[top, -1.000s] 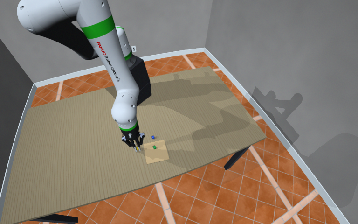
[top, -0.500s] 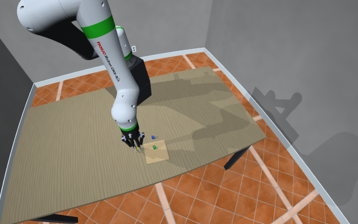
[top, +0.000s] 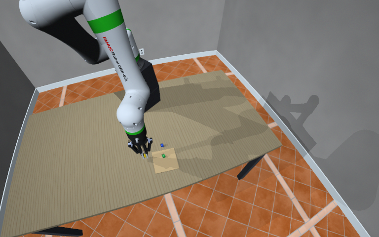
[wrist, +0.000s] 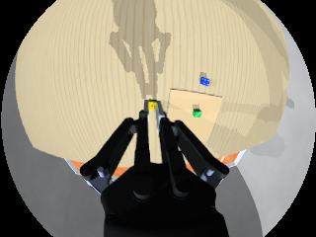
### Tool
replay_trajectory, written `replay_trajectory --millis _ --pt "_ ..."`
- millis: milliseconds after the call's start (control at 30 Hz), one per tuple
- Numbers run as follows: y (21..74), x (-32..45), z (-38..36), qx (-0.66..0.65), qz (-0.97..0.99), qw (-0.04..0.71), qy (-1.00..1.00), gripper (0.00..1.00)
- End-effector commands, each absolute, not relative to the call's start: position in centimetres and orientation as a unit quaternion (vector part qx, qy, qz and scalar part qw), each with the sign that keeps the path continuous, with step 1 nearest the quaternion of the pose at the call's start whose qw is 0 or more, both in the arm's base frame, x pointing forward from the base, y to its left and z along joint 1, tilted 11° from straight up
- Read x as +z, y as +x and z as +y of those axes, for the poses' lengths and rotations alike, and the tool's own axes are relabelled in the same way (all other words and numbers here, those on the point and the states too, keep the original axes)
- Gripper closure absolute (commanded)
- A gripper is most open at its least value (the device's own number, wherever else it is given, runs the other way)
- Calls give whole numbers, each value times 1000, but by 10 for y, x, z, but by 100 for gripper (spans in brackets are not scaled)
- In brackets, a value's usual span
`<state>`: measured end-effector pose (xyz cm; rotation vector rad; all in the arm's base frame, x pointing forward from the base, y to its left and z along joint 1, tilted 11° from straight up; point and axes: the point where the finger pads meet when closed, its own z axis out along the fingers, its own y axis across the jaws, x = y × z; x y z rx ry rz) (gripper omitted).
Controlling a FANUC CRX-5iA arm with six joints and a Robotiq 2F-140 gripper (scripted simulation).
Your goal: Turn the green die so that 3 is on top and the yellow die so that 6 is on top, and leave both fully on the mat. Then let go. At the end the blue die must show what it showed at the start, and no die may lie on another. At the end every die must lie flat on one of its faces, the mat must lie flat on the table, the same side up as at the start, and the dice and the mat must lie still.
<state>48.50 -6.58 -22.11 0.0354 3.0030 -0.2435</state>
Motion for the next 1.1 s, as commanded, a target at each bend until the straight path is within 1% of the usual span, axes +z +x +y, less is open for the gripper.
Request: replay_trajectory --millis 0,300,733,800,833,867,900,1000,1033,1067 --pt "483 -205 -64 -80 995 57 12 93" --pt "477 -148 -54 -80 995 57 12 93" --pt "477 -144 -53 -79 995 57 12 93" --pt "485 -148 -32 -79 995 57 16 93" --pt "493 -152 -8 -78 995 57 20 93" --pt "493 -152 -8 -78 995 57 20 93" --pt "501 -157 22 -78 995 57 26 93" --pt "501 -157 22 -78 995 57 26 93" --pt "508 -163 58 -78 995 58 32 93" --pt "508 -163 58 -78 995 58 32 93"
